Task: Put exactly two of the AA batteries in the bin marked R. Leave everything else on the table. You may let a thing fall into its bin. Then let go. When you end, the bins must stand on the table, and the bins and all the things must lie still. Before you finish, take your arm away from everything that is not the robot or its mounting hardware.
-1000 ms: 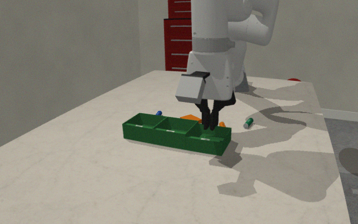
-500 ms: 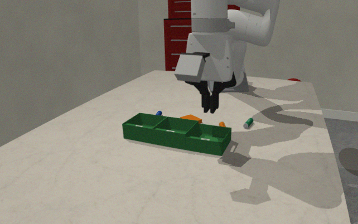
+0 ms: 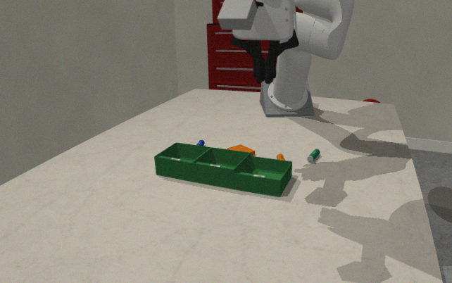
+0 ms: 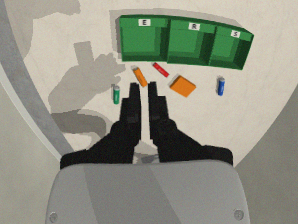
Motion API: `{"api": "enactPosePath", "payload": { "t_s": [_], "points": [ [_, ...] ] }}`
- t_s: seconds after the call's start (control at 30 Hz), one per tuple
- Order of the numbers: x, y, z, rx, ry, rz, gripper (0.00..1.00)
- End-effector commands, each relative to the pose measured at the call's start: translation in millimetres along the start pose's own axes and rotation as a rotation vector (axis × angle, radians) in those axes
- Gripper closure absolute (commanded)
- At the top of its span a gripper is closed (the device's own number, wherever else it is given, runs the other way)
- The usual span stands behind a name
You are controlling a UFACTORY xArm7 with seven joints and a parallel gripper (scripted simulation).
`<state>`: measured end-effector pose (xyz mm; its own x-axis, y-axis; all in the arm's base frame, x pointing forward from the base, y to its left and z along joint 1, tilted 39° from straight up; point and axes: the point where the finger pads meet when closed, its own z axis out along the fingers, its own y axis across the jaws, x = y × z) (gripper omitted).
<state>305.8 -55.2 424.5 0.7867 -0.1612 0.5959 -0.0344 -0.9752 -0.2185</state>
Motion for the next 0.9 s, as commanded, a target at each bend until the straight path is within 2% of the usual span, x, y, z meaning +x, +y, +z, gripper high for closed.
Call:
{"api": "enactPosePath", "payload": {
  "t_s": [0.0, 0.3, 0.33, 0.43, 0.73, 0.8, 0.87],
  "points": [
    [-0.8, -0.5, -13.5, 0.002, -0.004, -0.001, 0.93],
    [-0.8, -0.5, -13.5, 0.002, -0.004, -0.001, 0.93],
    [-4.9, 5.5, -9.5, 0.002, -0.004, -0.051, 0.72],
    [-17.4, 23.6, 2.4, 0.002, -0.004, -0.164, 0.72],
    [-54.7, 78.2, 38.3, 0.002, -0.005, -0.164, 0.72],
    [-54.7, 78.2, 38.3, 0.002, -0.005, -0.164, 0.72],
    [-63.0, 90.4, 46.2, 0.001, -0.005, -0.164, 0.72]
  ]
}}
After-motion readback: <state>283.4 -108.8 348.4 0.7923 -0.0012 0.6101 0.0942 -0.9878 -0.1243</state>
